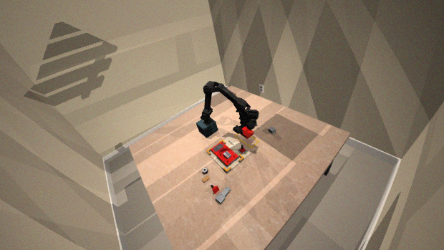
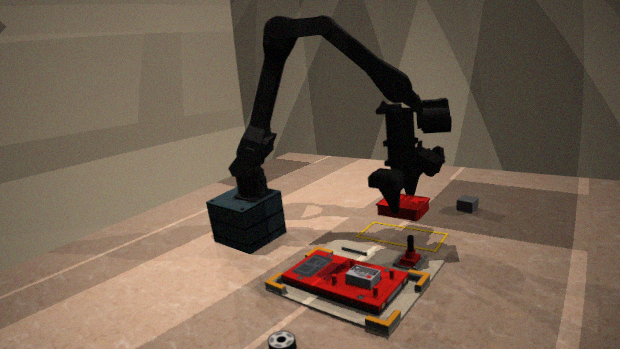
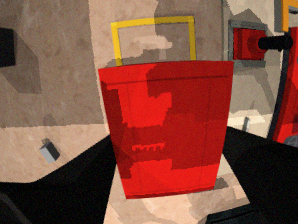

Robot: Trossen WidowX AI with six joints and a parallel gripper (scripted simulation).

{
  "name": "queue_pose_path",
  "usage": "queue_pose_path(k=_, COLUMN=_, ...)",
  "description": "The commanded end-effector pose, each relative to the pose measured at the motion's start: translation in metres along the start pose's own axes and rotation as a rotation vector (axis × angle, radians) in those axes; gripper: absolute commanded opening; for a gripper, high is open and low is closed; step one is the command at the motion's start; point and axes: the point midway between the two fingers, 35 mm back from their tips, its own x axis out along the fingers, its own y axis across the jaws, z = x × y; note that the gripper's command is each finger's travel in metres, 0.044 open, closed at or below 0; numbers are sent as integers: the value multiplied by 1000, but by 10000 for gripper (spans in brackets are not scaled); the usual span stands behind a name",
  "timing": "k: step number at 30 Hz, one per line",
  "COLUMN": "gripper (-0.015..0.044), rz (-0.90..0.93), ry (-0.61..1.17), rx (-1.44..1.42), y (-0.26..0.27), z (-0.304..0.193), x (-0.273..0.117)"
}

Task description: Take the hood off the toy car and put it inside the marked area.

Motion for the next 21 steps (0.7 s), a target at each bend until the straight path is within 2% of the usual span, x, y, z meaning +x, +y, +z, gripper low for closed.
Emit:
queue_pose_path(k=1, gripper=0, rz=-6, ry=3, rx=-1, y=-1, z=-1, x=5)
queue_pose_path(k=21, gripper=0, rz=-7, ry=3, rx=-1, y=-2, z=-2, x=23)
